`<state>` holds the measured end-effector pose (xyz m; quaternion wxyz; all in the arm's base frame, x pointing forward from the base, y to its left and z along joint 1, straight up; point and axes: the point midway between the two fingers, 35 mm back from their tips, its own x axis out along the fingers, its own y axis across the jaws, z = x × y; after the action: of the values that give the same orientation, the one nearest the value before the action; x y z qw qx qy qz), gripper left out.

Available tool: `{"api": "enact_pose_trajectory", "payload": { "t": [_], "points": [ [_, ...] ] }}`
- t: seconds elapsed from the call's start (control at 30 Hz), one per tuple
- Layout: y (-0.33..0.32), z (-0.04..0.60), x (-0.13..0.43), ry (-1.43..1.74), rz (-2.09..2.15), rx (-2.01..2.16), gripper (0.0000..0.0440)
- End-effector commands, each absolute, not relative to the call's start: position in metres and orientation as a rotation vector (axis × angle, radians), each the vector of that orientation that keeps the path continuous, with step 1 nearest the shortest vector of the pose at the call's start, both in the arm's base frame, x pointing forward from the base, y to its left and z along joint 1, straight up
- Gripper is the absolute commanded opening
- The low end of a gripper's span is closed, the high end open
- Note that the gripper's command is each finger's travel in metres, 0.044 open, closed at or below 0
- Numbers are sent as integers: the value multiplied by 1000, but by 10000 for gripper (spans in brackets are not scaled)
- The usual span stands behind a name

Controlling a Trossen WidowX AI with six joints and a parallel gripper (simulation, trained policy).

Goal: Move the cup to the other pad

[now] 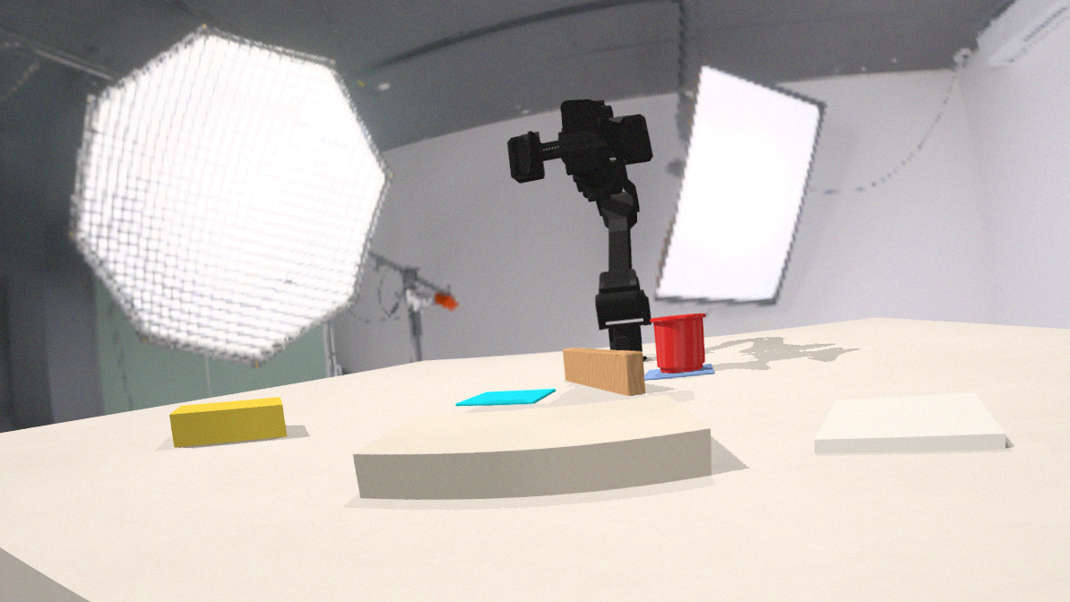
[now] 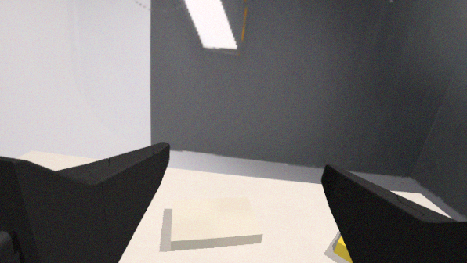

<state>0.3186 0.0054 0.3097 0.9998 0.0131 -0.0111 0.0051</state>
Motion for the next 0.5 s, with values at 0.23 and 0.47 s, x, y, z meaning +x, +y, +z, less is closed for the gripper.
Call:
{"api": "enact_pose_trajectory", "payload": {
  "t": [0.23, 0.47],
  "points": [
    [12, 311, 316, 11, 39, 38, 190],
    [17, 309, 316, 69, 58, 71, 62]
  ]
}}
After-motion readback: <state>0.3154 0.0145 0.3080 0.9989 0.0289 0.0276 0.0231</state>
